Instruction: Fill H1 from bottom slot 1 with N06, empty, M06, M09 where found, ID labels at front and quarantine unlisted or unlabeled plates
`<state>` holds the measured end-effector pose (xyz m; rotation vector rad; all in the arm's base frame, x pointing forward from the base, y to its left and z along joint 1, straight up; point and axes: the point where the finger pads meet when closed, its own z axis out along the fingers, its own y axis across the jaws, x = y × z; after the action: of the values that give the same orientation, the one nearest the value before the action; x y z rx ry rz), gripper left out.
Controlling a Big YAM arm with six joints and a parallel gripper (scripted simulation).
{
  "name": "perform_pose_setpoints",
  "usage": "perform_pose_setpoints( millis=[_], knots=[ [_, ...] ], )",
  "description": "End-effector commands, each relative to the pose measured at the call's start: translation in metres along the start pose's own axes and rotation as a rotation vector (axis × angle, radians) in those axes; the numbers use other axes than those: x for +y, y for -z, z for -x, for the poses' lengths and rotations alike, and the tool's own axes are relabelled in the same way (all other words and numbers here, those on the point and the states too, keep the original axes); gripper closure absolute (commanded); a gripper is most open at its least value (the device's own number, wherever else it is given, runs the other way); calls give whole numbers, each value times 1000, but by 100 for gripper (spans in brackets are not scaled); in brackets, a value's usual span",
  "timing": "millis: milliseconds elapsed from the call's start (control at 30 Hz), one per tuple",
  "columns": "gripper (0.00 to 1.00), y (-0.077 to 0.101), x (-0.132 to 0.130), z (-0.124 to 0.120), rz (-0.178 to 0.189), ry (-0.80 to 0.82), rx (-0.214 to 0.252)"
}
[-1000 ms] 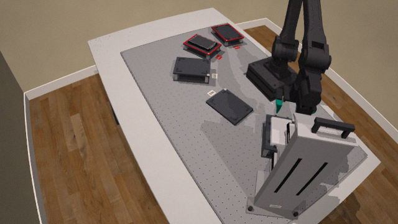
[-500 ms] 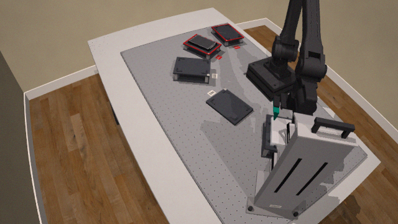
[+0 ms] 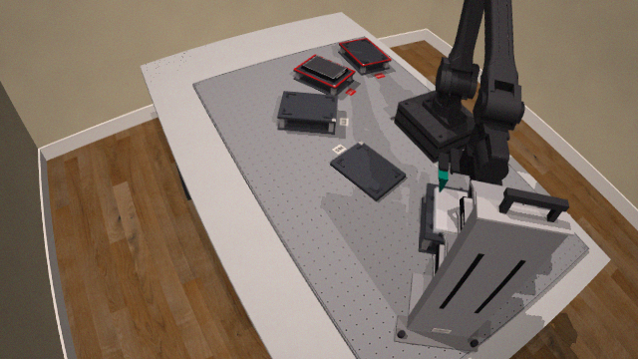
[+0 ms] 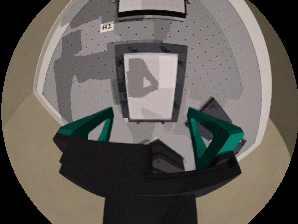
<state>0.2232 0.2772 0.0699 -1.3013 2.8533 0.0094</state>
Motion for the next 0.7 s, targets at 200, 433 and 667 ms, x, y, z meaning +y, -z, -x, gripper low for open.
perform_pose_setpoints(
  millis=[200,433,667],
  knots=[
    [0,5,0,16,0,-14,-32],
    [0,-10,-1,9,0,-14,-15],
    [0,-5,0,21,1,-14,-51]
  ],
)
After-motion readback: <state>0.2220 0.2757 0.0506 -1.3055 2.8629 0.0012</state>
